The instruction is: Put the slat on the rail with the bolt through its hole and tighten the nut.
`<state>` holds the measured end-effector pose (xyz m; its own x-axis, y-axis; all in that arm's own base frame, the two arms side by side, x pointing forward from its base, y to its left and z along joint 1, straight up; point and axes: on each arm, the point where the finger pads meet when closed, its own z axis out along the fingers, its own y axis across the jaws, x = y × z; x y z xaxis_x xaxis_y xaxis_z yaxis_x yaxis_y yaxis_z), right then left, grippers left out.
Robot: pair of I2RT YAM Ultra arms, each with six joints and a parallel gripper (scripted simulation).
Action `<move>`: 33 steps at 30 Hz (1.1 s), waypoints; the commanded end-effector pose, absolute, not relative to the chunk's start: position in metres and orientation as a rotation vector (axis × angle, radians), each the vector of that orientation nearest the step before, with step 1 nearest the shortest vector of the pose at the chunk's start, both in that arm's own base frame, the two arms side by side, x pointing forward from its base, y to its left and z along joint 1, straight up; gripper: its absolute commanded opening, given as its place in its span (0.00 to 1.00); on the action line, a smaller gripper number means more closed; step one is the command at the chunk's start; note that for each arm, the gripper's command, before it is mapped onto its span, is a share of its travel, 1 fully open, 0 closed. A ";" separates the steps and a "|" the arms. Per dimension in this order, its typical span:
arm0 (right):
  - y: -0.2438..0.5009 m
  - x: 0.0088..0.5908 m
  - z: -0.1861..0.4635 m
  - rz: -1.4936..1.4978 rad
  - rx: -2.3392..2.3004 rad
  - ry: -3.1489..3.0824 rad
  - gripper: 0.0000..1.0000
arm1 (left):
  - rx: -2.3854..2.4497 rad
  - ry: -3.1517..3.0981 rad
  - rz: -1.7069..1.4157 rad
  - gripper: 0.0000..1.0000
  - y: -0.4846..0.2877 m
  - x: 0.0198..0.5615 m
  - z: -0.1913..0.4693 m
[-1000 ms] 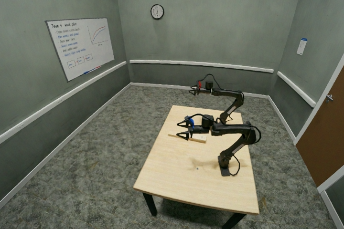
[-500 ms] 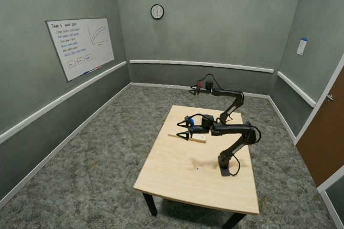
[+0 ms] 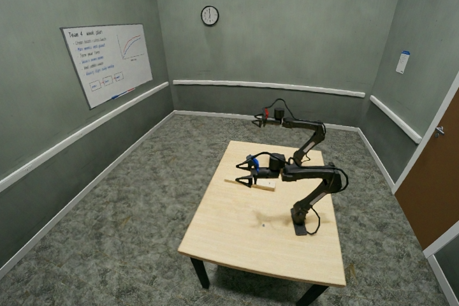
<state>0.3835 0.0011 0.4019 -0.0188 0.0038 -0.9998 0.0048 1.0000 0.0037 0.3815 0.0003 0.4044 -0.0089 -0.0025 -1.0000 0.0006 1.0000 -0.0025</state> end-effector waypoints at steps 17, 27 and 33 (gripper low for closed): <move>0.001 0.381 0.412 0.000 0.000 1.558 1.00 | -0.164 1.807 -0.098 1.00 0.009 0.392 0.334; 0.001 0.381 0.412 0.000 0.000 1.558 1.00 | -0.275 1.931 -0.146 1.00 0.013 0.391 0.294; 0.001 0.381 0.412 0.000 0.000 1.558 1.00 | -0.369 2.022 -0.177 1.00 0.016 0.387 0.265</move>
<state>0.3835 0.0012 0.4019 -0.0188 0.0038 -0.9998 0.0047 1.0000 0.0037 0.3916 0.0093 0.2898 -0.3680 -0.2712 -0.8894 -0.1236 0.9623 -0.2423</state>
